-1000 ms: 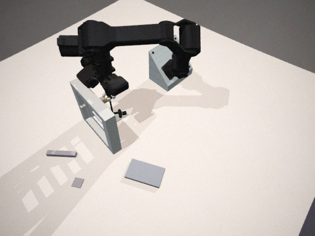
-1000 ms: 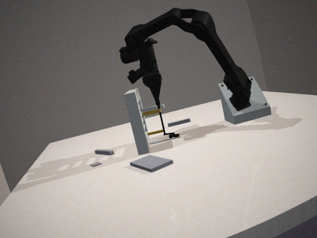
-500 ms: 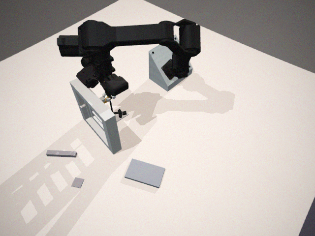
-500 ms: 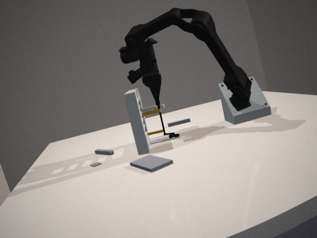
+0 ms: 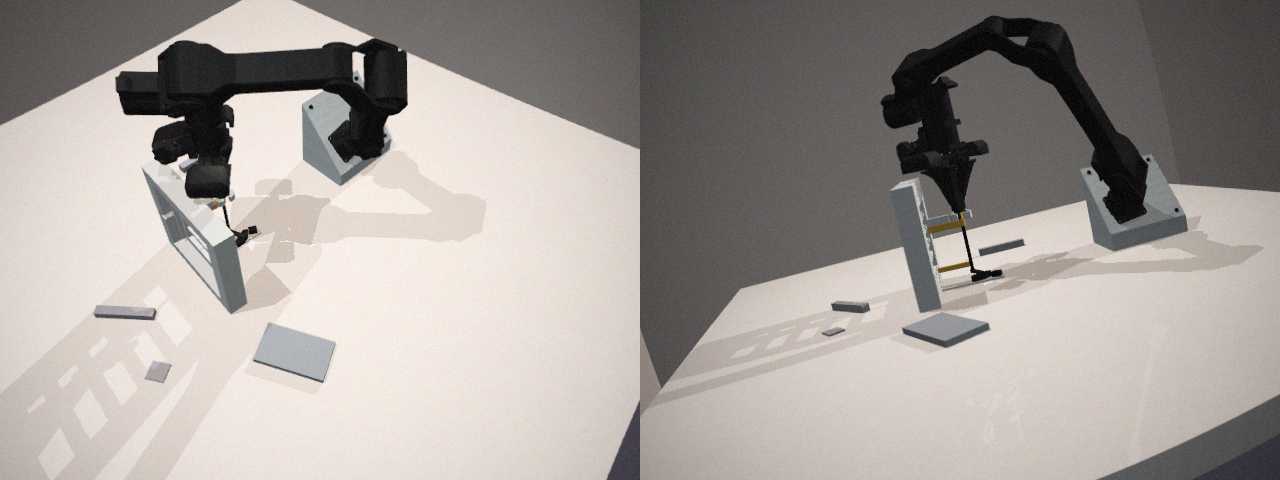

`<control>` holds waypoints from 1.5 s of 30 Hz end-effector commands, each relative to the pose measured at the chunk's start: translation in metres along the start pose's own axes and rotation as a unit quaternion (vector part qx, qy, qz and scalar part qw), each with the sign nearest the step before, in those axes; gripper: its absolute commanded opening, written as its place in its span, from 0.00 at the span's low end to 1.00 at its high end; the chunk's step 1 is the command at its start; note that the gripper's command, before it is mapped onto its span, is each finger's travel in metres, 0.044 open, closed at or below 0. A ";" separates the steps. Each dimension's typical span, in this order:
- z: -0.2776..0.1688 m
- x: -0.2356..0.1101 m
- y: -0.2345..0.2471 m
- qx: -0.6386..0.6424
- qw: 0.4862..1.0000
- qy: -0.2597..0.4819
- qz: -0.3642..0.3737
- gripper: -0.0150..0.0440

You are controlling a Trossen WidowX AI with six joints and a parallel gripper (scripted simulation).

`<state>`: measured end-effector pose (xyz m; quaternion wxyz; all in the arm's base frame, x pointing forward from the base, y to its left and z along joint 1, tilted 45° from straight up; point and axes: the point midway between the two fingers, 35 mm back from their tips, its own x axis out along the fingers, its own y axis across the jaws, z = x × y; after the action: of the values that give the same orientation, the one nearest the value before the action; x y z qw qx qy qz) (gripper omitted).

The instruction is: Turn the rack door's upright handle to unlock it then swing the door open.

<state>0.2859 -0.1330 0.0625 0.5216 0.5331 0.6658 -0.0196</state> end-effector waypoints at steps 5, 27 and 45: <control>-0.001 0.001 0.000 0.180 0.984 0.003 0.001 0.27; -0.001 0.001 0.000 0.594 0.804 0.003 -0.001 0.27; -0.001 0.001 0.000 0.564 0.826 0.003 -0.001 0.73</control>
<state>0.2856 -0.1323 0.0621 0.1135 0.7364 0.5311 -0.4035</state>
